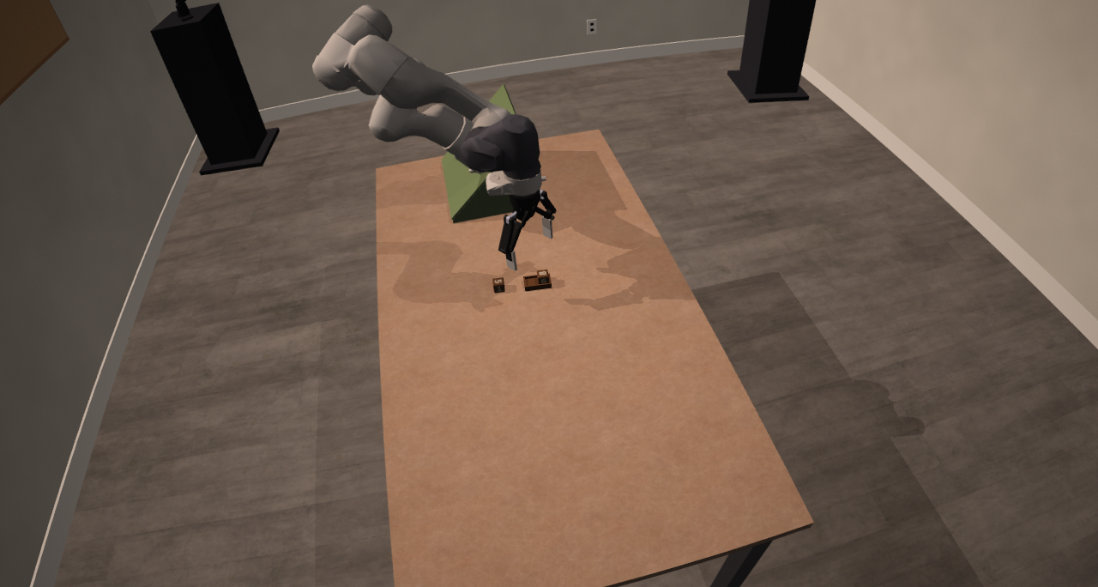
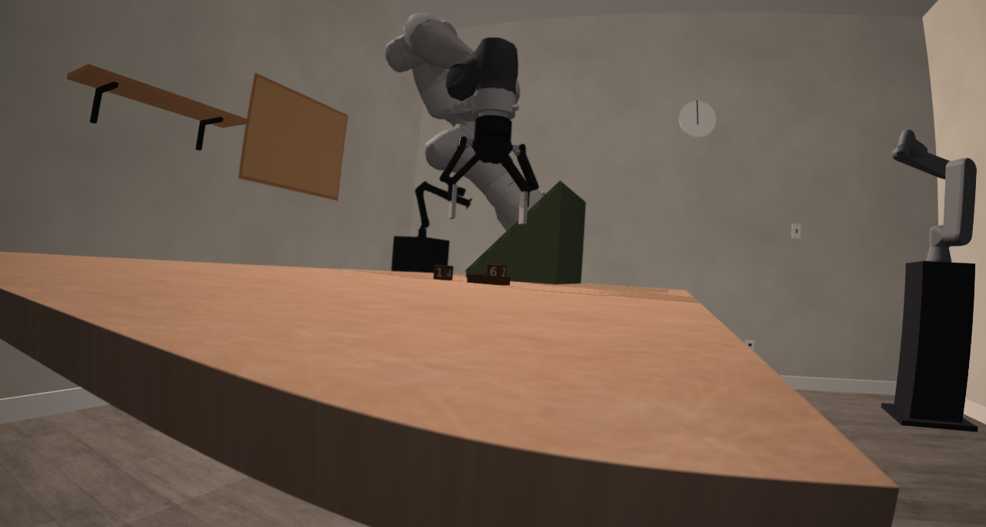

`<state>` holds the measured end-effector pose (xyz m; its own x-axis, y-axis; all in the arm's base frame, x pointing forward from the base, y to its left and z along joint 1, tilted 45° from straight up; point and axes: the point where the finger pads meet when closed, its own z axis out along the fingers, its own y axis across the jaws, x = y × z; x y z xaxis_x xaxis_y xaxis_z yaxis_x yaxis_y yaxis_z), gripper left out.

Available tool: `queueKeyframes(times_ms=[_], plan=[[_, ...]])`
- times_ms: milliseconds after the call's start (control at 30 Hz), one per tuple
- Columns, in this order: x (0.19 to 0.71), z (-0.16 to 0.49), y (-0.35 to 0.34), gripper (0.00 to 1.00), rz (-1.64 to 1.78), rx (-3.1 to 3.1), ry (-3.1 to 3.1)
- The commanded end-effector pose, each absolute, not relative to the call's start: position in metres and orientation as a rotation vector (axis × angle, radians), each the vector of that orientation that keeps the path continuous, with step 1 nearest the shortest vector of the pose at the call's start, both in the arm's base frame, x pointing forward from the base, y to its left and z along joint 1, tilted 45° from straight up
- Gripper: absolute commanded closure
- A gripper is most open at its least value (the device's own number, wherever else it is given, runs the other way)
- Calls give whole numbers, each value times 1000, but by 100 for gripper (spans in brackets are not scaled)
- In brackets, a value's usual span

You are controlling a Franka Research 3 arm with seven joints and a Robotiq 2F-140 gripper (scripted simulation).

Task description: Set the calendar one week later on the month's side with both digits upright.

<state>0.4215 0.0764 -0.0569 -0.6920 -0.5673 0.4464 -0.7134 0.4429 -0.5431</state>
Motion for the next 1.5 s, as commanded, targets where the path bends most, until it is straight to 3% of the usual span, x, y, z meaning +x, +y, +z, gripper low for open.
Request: queueKeyframes(times_ms=[0, 1300, 1333, 1467], plan=[[422, -60, 81, 0, 1132, 930, -2639], [421, -75, 95, 0, 1235, 147, -2997], [421, -75, 95, 72, 1235, 147, -2997], [421, -75, 95, 72, 1235, 147, -2997]])
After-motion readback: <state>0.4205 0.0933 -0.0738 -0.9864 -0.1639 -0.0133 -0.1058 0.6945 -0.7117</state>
